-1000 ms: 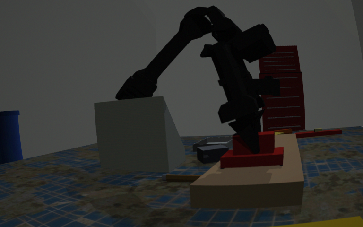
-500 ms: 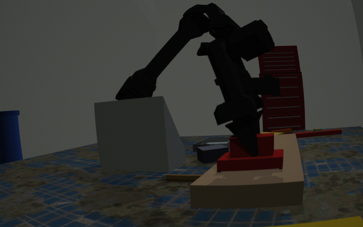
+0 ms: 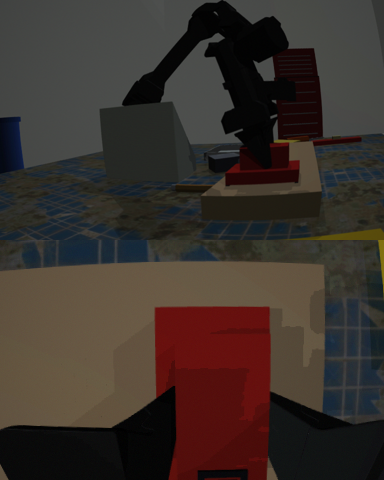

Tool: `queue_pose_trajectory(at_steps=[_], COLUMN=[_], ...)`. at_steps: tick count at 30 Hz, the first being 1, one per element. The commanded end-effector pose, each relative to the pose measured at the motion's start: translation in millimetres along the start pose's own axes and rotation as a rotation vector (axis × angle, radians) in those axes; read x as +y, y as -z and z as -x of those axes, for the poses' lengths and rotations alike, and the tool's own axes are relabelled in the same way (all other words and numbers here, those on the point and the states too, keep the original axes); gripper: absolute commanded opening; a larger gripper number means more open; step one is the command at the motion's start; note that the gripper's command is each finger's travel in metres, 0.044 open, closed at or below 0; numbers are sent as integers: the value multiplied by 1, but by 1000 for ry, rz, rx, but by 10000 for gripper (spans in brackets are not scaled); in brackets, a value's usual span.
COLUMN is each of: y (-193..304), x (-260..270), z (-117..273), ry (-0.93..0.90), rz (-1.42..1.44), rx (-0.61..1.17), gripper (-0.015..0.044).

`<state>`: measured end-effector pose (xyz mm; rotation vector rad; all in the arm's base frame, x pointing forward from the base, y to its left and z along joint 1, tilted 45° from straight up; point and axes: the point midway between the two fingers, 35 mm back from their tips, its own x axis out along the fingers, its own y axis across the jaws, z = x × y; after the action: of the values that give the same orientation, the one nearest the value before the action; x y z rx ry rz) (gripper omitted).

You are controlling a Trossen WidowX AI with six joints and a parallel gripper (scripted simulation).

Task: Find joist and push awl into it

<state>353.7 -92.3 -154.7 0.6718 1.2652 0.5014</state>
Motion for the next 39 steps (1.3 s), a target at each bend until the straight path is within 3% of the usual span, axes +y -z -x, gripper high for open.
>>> queue_pose_trajectory(at_steps=[1, 25, 39], y=[0, -1, -24], x=[-8, -24, -29], z=[0, 3, 77], ry=[7, 3, 13], rz=[3, 0, 3], rx=[2, -1, 2], gripper=[0, 0, 0])
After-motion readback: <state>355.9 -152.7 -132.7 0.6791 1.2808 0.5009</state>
